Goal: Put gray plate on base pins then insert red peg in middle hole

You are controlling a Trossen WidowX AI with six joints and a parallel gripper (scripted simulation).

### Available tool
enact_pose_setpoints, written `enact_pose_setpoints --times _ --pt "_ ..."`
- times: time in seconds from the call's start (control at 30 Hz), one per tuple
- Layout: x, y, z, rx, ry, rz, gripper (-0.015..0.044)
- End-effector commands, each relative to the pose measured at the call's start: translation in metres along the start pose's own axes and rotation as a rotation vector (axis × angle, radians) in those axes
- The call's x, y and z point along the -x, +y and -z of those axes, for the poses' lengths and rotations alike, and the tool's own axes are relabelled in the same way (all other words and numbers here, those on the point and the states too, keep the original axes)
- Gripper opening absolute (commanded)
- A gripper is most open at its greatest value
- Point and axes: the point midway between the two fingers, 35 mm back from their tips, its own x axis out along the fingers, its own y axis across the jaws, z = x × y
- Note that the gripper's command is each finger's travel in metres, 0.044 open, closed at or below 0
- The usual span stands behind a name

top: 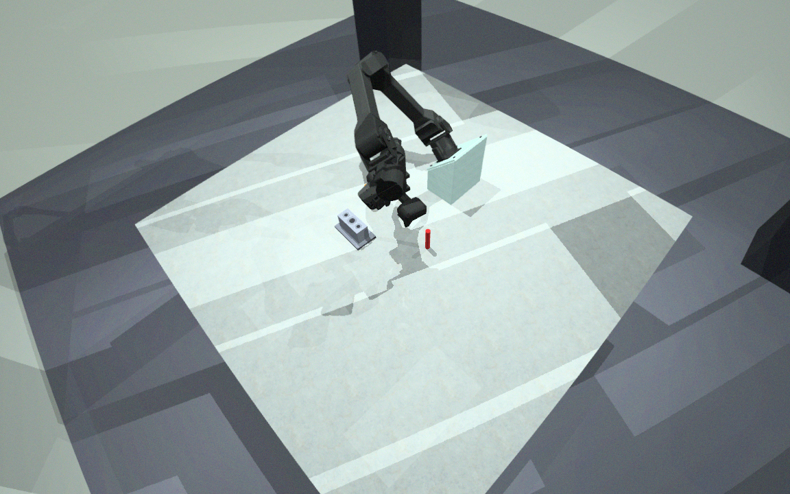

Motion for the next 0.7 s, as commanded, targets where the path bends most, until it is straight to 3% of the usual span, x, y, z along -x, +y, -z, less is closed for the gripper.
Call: enact_pose_setpoints --times 0.0,0.17,0.67 --pt "-0.016 0.034 0.059 -0.66 0.02 0.046 0.044" --pt "-0.018 0.042 0.075 -0.871 0.01 0.056 0.044" --pt "-0.019 0.042 0.075 -0.88 0.01 0.056 0.044"
